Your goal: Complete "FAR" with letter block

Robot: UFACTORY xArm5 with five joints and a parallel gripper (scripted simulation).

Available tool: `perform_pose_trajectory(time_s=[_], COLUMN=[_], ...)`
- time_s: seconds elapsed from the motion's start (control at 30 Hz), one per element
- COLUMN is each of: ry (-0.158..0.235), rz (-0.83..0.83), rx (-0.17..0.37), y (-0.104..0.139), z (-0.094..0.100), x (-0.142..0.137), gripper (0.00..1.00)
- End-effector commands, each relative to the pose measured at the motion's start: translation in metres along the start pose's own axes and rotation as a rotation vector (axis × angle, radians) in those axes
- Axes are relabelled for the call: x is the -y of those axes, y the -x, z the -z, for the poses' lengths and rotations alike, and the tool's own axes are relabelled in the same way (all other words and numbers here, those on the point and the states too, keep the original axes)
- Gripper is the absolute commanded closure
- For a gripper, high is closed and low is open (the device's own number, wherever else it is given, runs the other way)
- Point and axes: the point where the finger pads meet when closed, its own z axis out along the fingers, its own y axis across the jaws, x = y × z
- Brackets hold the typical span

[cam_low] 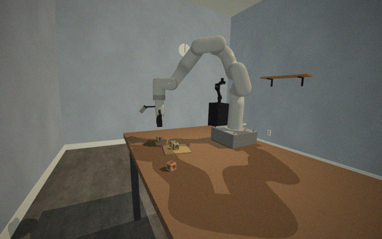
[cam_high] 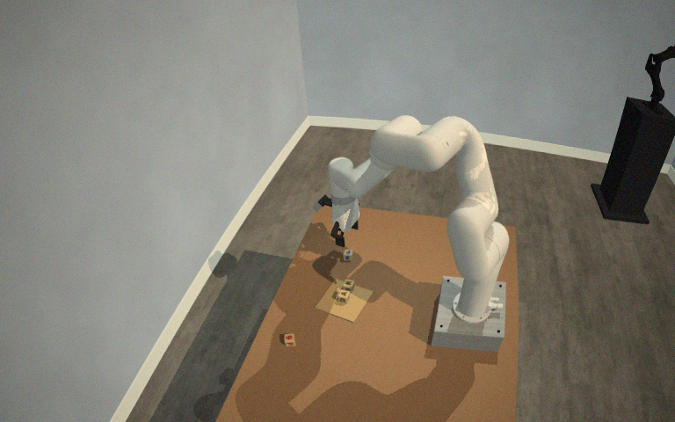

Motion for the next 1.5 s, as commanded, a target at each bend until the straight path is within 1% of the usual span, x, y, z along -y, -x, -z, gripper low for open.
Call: perform_pose_trajectory(time_s=[0.0,0.17,0.27,0.6,0.63,1.47], ry=[0.001,0.002,0.002,0.002,0.002,0.002], rz=[0.139,0.266,0.312,0.343,0.343,0.343], rx=[-0.005,-0.005,-0.005,-0.005,-0.005,-0.005], y=[-0.0014,-0.0013,-0.0013,-0.0013,-0.0013,-0.0013], z=[-0.0004,-0.0023,-0.0030,-0.0034,-0.0034,-0.0034], x=[-0.0002,0.0000,0.0000,0.0001,0.0001,0.0001], gripper=[0.00,0.00,0.00,0.00,0.31,0.31])
